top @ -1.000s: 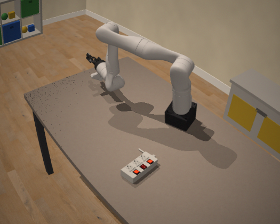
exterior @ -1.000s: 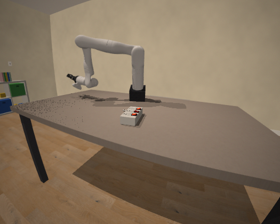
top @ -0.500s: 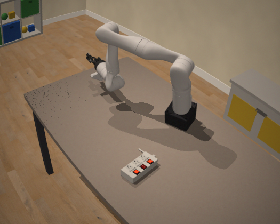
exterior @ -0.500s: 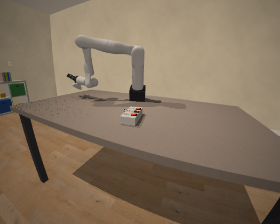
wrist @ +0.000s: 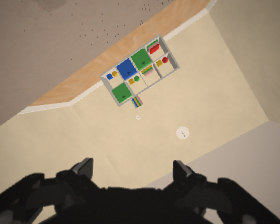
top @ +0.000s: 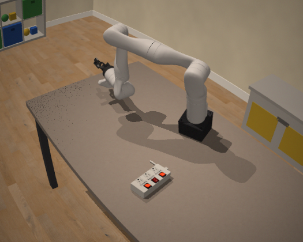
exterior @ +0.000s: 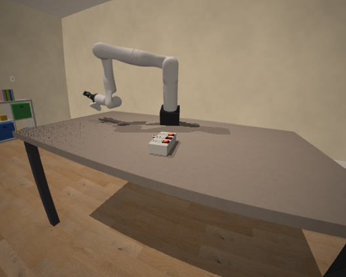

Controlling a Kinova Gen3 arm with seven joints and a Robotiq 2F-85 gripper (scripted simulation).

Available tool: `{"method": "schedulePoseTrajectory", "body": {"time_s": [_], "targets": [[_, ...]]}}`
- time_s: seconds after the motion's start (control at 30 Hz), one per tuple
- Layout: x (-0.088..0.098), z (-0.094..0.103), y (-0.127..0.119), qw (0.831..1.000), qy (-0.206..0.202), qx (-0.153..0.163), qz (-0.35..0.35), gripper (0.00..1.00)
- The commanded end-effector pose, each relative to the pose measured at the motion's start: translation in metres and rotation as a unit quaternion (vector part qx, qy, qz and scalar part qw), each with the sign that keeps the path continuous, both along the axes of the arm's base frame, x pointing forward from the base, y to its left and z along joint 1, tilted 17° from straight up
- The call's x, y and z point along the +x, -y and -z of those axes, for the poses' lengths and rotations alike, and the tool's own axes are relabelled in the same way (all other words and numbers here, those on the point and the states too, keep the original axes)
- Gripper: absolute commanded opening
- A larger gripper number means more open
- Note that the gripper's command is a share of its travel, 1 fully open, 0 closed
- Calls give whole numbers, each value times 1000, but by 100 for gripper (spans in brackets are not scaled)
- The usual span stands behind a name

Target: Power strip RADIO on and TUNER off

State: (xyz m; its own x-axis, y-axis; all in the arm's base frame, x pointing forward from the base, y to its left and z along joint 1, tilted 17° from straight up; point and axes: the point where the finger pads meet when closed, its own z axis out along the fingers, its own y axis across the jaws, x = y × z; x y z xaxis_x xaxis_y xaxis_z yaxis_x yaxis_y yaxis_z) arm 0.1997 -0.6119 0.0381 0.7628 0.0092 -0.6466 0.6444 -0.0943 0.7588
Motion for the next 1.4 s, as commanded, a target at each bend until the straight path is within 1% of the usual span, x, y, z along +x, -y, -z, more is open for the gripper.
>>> {"method": "schedulePoseTrajectory", "body": {"time_s": [0.0,0.17,0.4,0.47,0.57,0.8,0.97,1.03,1.2,1.37], "targets": [[2,-3,-4,1000,4,3,2,100],[4,-4,-19,1000,13,15,11,100],[7,-7,-48,998,34,40,30,100],[7,-7,-48,998,34,40,30,100],[9,-9,-62,997,46,52,41,100],[15,-13,-103,991,78,87,71,100],[19,-17,-137,983,105,116,96,100],[19,-17,-137,983,105,116,96,100],[24,-21,-175,972,134,148,124,100],[30,-25,-218,956,168,183,156,100]]}}
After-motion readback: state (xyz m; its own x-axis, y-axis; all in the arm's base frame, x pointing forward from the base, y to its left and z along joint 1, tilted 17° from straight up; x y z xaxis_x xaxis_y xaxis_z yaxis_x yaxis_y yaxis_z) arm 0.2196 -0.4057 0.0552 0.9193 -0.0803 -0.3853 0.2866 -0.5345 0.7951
